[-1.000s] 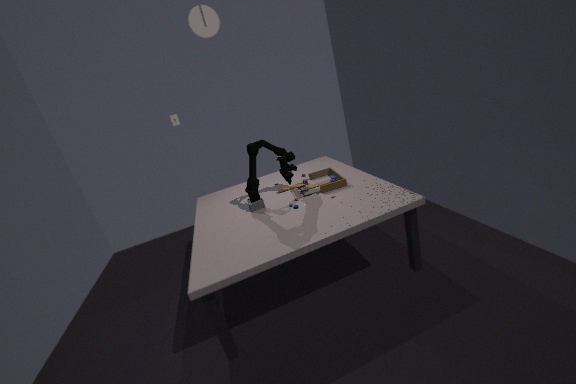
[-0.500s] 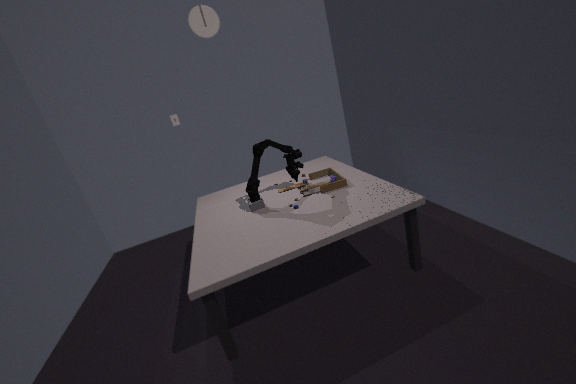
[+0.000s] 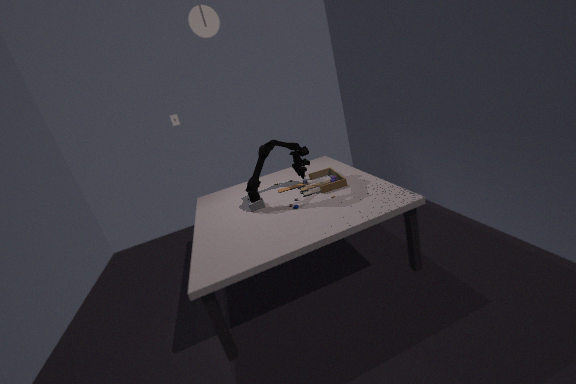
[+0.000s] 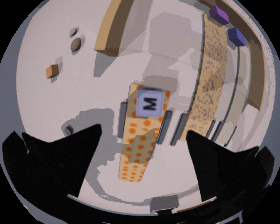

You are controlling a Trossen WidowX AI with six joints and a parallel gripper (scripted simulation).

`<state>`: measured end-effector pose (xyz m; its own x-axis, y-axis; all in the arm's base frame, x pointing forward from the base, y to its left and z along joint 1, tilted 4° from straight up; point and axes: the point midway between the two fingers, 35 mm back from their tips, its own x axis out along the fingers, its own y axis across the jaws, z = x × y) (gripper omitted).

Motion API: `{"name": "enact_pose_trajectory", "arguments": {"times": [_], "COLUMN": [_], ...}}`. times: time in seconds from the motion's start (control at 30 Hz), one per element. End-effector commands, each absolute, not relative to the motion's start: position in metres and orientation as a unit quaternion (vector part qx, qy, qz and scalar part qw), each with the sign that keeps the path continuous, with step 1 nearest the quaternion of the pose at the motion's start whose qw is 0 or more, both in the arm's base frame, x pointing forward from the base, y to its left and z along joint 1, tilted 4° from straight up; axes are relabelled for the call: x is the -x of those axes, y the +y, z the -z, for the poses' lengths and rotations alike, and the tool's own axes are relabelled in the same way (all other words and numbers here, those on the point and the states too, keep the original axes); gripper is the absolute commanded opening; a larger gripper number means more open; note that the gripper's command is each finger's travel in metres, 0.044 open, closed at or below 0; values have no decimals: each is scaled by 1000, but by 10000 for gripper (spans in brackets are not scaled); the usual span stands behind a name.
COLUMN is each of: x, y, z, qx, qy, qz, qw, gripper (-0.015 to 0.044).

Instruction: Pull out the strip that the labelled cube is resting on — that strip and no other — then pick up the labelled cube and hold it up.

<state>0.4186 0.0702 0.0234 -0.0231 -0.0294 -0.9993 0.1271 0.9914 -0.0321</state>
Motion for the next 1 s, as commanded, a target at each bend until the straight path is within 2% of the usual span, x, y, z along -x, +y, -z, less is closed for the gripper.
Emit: {"name": "enact_pose_trajectory", "arguments": {"times": [0.0,0.1,0.33,0.97], "x": [-433,-439,-439,-438], "y": [66,64,64,63], "z": [-27,-28,-20,11], "qx": [-32,-32,-32,-32], "qy": [711,711,711,711], "qz": [56,56,56,56], "qw": [700,700,700,700], "gripper": [440,440,256,250]}}
